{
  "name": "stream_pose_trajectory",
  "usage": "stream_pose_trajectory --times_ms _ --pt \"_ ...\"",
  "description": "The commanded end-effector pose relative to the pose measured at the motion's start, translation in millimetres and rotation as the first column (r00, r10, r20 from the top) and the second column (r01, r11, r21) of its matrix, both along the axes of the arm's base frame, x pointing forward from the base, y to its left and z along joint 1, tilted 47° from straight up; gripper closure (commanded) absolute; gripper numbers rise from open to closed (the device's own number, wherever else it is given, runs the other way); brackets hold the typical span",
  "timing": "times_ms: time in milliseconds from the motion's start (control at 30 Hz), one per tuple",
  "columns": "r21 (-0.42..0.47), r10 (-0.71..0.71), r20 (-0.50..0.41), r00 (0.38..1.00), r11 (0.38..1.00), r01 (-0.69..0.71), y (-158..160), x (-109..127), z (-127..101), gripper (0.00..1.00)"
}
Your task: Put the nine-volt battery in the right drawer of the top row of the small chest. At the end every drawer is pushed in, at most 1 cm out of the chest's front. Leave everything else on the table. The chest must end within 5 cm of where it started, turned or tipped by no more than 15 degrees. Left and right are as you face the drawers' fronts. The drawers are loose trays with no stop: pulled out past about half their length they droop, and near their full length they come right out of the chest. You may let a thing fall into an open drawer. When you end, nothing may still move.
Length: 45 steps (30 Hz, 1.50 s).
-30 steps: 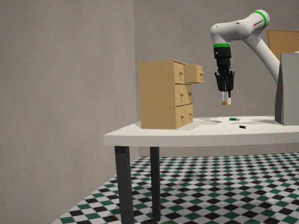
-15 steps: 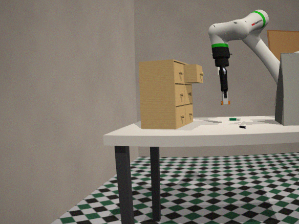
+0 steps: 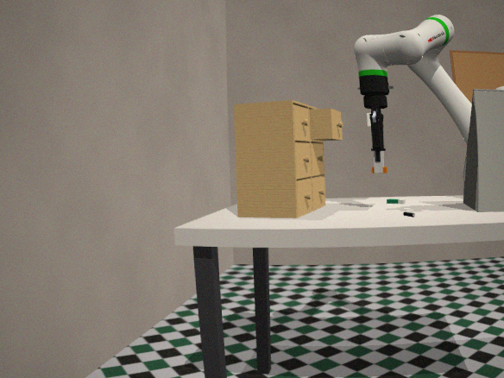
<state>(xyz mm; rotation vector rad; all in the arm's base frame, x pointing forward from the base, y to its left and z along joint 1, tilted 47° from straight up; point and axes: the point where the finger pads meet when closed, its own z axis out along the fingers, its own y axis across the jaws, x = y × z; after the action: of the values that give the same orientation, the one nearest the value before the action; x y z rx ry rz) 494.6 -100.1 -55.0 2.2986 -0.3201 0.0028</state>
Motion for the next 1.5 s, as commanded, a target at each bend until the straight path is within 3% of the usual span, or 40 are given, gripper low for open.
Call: stream_pose_trajectory --times_ms 0,300,1467 --pt "0.0 0.0 0.0 1.0 1.0 0.0 4.7 0.8 4.3 0.86" --pt "0.0 0.0 0.0 1.0 1.0 0.0 21.4 3.0 20.0 0.86" --pt "0.0 0.0 0.0 1.0 1.0 0.0 130.7 17.8 122.6 0.86"
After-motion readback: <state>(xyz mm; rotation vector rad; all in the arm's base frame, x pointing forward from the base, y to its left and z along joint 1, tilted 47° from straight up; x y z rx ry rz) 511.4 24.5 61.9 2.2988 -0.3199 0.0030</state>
